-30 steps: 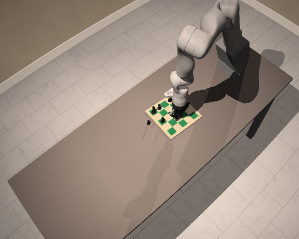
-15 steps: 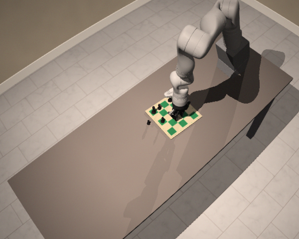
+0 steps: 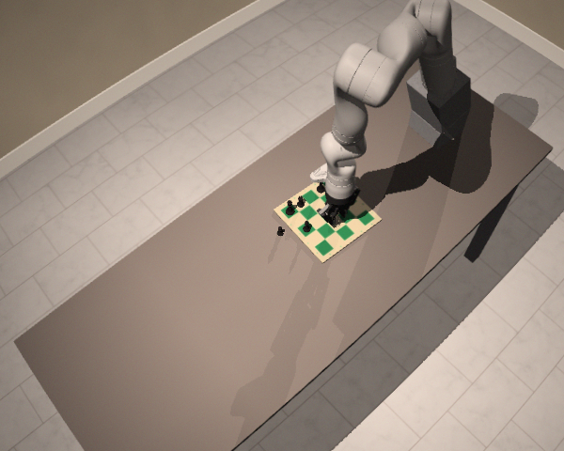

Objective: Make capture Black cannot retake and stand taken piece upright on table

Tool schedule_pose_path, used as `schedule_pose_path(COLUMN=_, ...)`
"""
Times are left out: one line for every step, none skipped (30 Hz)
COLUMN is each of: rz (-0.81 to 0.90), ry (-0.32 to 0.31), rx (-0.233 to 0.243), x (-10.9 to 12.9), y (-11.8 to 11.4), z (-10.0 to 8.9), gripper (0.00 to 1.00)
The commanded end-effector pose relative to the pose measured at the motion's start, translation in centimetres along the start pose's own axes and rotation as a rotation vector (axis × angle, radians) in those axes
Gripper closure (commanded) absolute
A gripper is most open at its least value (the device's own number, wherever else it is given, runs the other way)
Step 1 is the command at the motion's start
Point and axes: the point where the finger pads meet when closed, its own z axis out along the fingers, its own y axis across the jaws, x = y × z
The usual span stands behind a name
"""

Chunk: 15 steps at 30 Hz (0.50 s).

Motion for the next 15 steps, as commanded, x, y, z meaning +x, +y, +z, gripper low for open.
schedule_pose_path(rz=0.003, ry=-0.005, rx=0.008, x=-0.1, y=-0.4, z=-1.2, gripper=0.63)
schedule_pose_path(rz=0.003, ry=-0.005, rx=0.008, x=-0.1, y=-0.4, z=-1.7, gripper=0.63)
schedule_pose_path(rz=0.003, ry=-0.005, rx=0.008, x=-0.1, y=-0.4, z=-2.2, gripper=0.63)
schedule_pose_path(rz=0.003, ry=-0.005, rx=0.008, x=-0.1, y=-0.4, z=-2.7, gripper=0.63)
schedule_pose_path(rz=0.003, ry=-0.005, rx=0.008, x=-0.1, y=-0.3, z=-3.2, gripper=0.63)
schedule_pose_path(rz=0.003, ry=-0.005, rx=0.008, x=-0.1, y=-0.3, z=-3.8, gripper=0.63)
schedule_pose_path(rz=0.003, ry=-0.005, rx=0.008, x=-0.1, y=-0.3, z=-4.3, gripper=0.63)
schedule_pose_path(rz=0.003, ry=-0.005, rx=0.008, x=-0.1, y=-0.3, z=-4.9, gripper=0.63)
schedule_pose_path(rz=0.003, ry=-0.005, rx=0.008, x=-0.1, y=-0.3, z=-4.9, gripper=0.63)
schedule_pose_path(rz=0.003, ry=-0.005, rx=0.008, x=-0.1, y=-0.3, z=-4.9, gripper=0.63)
schedule_pose_path(rz=0.003, ry=-0.005, rx=0.008, x=-0.1, y=-0.3, z=-5.4, gripper=0.63)
schedule_pose_path(rz=0.003, ry=-0.005, rx=0.008, x=-0.1, y=-0.3, z=-5.8, gripper=0.63)
schedule_pose_path(rz=0.003, ry=-0.005, rx=0.008, x=-0.1, y=-0.3, z=-6.3, gripper=0.63)
schedule_pose_path(rz=0.003, ry=-0.005, rx=0.008, x=-0.1, y=-0.3, z=-6.6, gripper=0.63)
schedule_pose_path(rz=0.003, ry=-0.005, rx=0.008, x=-0.1, y=-0.3, z=-7.0, gripper=0.63)
